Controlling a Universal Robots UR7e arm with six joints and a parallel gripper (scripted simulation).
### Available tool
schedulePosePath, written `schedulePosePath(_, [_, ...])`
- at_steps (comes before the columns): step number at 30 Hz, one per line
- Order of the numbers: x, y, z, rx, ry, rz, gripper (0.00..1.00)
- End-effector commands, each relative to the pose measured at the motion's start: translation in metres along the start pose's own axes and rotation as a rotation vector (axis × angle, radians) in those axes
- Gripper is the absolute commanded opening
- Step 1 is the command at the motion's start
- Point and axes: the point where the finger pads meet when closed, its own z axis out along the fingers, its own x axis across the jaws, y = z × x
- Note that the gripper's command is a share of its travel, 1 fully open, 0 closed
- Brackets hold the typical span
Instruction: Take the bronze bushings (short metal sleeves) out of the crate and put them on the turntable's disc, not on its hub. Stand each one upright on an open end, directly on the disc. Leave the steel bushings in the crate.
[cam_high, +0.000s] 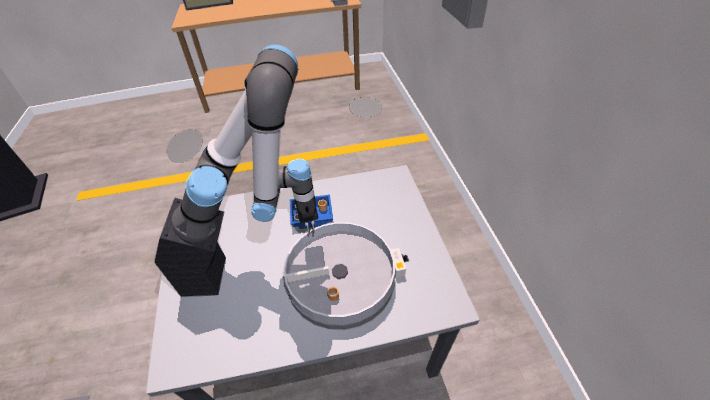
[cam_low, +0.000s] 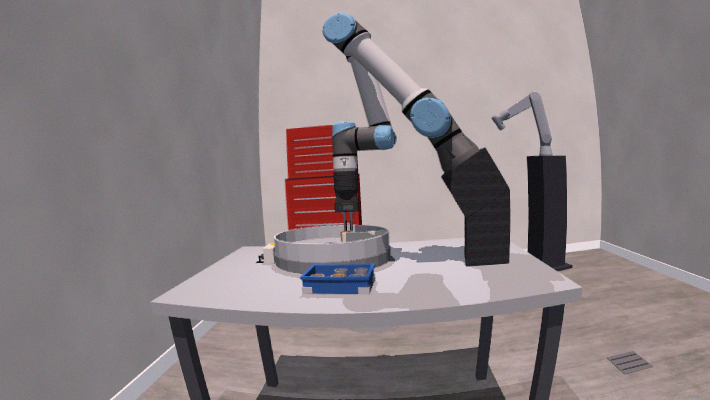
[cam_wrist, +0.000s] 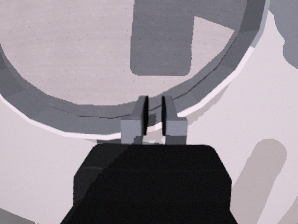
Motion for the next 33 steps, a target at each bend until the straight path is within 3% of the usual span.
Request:
schedulePosePath(1, [-0.011, 0.052, 0.004, 0.035, 0.007, 0.02, 0.36])
schedulePosePath(8, [-0.018, 0.111, 0.005, 0.034, 0.005, 0.02, 0.36])
schedulePosePath(10, [-0.018, 0.111, 0.005, 0.034, 0.005, 0.02, 0.36])
schedulePosePath(22, [-0.029, 0.197, 0.008, 0.034, 0.004, 0.02, 0.36])
schedulePosePath(33, [-0.033, 0.228, 0.009, 0.034, 0.004, 0.02, 0.36])
